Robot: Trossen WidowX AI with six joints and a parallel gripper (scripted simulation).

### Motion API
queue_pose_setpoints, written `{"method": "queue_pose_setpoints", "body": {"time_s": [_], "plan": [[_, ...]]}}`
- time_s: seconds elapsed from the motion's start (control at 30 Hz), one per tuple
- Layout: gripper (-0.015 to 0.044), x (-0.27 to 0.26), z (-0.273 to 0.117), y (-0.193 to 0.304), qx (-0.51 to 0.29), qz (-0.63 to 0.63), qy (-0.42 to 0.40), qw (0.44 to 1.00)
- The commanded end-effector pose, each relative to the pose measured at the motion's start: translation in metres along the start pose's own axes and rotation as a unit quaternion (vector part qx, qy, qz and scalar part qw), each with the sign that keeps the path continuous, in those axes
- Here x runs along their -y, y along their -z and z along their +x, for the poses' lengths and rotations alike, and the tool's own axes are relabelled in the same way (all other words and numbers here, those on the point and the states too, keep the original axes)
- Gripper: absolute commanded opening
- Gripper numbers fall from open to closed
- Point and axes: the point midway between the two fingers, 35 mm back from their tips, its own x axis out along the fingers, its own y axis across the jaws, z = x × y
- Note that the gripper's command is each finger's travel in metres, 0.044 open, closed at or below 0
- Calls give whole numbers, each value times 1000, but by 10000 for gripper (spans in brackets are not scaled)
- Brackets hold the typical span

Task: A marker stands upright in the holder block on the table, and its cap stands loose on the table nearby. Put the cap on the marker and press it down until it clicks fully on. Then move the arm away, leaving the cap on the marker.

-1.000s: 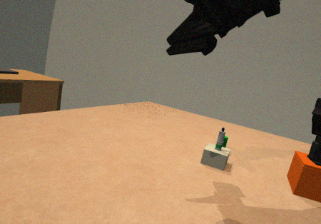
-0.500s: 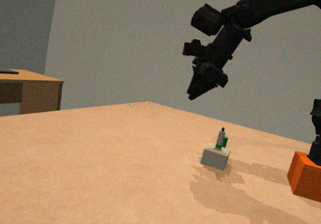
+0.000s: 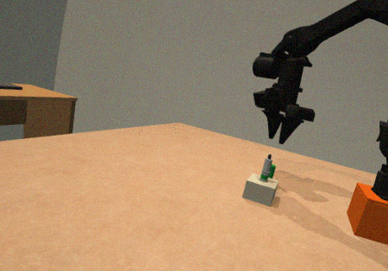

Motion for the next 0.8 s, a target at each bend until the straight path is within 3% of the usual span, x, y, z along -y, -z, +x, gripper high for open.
{"method": "queue_pose_setpoints", "body": {"time_s": [0.0, 0.1, 0.77], "plan": [[240, -1, 12, 2, 0, -7, -5, 1000], [240, -1, 36, 7, 0, -7, -5, 1000], [240, 1, 66, 5, 0, -7, -5, 1000]]}}
